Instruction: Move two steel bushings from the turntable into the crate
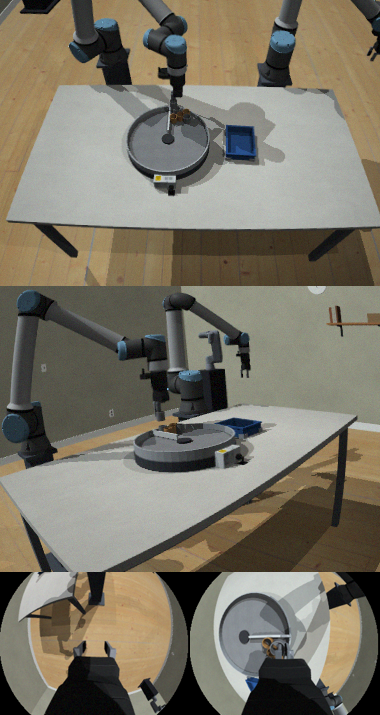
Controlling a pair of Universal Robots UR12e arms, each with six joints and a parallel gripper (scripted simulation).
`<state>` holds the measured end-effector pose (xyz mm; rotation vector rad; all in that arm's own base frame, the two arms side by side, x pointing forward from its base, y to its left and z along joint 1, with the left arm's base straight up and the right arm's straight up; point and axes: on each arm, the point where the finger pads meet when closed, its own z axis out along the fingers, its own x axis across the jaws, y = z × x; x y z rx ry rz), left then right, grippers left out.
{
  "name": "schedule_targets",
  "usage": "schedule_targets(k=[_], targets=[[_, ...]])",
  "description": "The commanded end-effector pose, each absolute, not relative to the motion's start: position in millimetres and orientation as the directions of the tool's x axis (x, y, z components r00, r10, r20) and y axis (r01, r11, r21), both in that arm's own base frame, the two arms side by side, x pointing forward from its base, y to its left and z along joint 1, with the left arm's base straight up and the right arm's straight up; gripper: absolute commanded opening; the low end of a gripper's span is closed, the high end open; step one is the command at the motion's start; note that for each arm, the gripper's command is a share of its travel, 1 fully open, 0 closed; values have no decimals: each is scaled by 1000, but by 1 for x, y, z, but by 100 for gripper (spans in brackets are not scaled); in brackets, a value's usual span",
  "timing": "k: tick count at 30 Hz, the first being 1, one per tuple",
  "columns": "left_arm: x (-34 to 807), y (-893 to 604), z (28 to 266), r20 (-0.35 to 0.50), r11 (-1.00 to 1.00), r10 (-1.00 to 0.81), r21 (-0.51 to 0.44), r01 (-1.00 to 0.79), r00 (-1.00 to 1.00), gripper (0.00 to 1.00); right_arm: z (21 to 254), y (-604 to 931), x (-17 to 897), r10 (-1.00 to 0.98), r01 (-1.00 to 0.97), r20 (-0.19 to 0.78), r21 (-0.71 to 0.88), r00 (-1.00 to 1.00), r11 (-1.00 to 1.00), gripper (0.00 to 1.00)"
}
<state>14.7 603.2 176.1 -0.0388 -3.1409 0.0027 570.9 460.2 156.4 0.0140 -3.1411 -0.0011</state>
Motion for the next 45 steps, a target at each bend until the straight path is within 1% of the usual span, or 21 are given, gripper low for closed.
schedule_targets(k=[1, 45], targets=[[15, 604, 177, 0, 1000, 25, 0, 25, -1000, 100, 158, 461, 571, -9, -9, -1, 2, -1000, 1000, 0], [15, 604, 177, 0, 1000, 25, 0, 25, -1000, 100, 158, 477, 579, -9, -9, -1, 2, -1000, 1000, 0]])
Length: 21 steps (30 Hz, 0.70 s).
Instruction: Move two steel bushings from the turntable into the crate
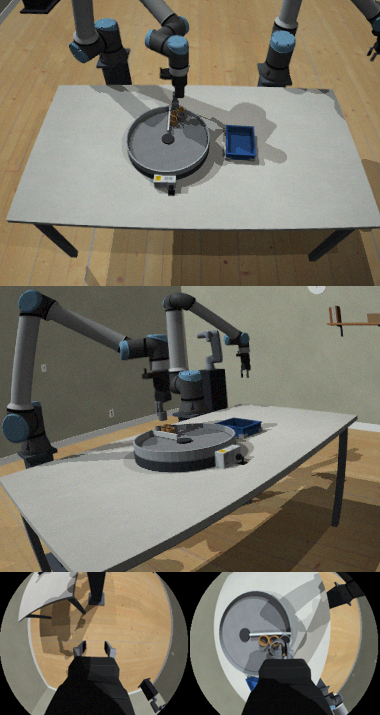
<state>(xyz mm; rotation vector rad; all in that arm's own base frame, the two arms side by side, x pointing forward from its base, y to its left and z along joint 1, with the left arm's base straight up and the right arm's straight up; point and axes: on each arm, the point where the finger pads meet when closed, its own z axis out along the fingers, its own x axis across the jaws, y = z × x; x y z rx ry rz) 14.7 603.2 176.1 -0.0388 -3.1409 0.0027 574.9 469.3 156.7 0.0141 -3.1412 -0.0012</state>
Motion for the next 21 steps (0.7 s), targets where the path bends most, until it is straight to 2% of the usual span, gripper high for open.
schedule_targets(k=[1, 21], targets=[[15, 604, 177, 0, 1000, 25, 0, 25, -1000, 100, 158, 480, 580, -9, -9, -1, 2, -1000, 1000, 0], [15, 604, 177, 0, 1000, 25, 0, 25, -1000, 100, 158, 547, 610, -9, -9, -1, 2, -1000, 1000, 0]])
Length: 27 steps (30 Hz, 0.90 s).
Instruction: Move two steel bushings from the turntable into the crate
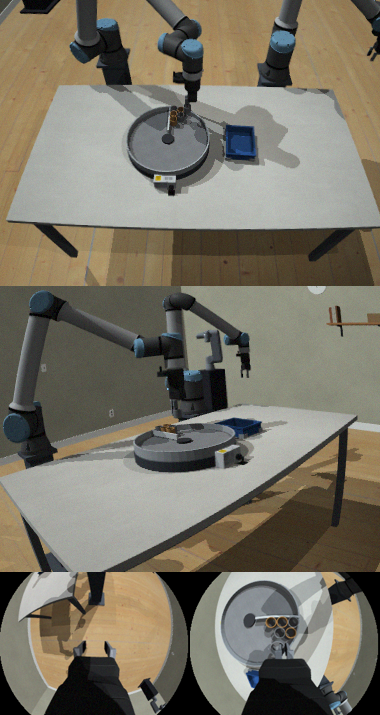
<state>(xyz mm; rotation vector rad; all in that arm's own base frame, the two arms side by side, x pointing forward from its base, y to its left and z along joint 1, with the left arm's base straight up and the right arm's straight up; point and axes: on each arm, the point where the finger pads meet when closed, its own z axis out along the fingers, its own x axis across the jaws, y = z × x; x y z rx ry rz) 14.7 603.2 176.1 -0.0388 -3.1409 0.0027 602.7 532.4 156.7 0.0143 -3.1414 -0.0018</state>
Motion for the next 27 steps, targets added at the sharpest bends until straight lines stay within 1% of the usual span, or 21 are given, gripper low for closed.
schedule_targets(k=[1, 27], targets=[[15, 604, 177, 0, 1000, 25, 0, 25, -1000, 100, 158, 553, 612, -9, -9, -1, 2, -1000, 1000, 0], [15, 604, 177, 0, 1000, 25, 0, 25, -1000, 100, 158, 698, 678, -9, -9, -1, 2, -1000, 1000, 0]])
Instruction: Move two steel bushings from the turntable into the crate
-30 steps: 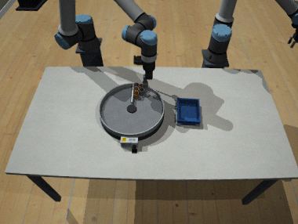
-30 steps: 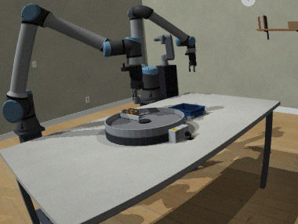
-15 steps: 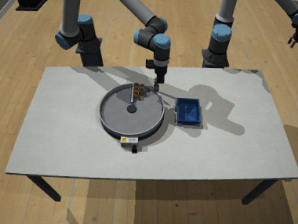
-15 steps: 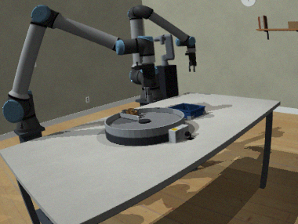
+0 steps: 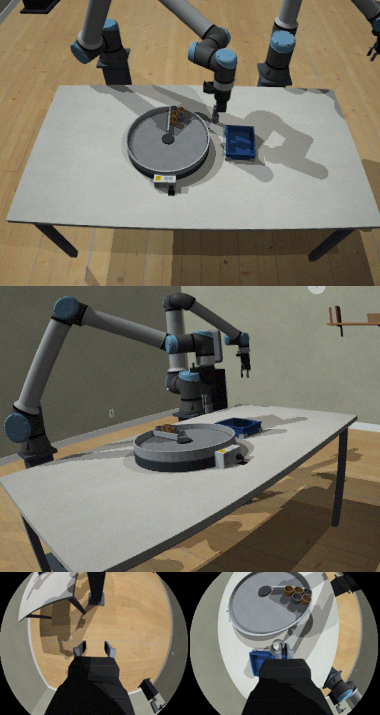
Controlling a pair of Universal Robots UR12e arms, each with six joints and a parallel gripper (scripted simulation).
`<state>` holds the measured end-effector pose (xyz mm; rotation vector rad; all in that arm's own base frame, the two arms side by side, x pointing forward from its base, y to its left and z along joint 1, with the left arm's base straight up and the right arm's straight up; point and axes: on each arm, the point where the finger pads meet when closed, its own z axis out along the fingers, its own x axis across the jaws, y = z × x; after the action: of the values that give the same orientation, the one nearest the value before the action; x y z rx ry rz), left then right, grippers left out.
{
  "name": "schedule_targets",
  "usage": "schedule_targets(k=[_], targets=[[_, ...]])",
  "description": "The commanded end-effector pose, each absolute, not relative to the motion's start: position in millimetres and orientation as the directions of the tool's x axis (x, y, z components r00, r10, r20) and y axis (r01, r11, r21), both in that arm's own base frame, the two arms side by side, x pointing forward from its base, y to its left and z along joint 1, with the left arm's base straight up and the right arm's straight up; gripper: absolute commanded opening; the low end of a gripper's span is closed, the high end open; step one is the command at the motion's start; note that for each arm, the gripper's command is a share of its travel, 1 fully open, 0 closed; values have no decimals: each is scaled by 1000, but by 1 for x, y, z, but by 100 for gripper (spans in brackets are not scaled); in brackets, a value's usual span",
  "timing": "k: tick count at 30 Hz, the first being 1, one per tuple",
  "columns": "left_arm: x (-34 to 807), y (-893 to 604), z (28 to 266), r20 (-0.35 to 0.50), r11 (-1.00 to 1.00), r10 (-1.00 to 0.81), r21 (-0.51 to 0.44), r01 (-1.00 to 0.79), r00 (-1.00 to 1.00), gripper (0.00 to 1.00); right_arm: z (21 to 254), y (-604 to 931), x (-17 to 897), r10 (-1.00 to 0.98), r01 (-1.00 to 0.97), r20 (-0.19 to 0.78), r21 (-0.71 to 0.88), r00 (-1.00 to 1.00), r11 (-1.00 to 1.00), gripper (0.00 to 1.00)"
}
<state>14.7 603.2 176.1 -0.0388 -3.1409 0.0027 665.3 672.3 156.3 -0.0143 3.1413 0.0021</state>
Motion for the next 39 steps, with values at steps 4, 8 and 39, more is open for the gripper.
schedule_targets(k=[4, 8, 39], targets=[[15, 604, 177, 0, 1000, 25, 0, 25, -1000, 100, 158, 719, 687, -9, -9, -1, 2, -1000, 1000, 0], [15, 604, 177, 0, 1000, 25, 0, 25, -1000, 100, 158, 729, 692, -9, -9, -1, 2, -1000, 1000, 0], [15, 604, 177, 0, 1000, 25, 0, 25, -1000, 100, 158, 804, 725, -9, -9, -1, 2, -1000, 1000, 0]])
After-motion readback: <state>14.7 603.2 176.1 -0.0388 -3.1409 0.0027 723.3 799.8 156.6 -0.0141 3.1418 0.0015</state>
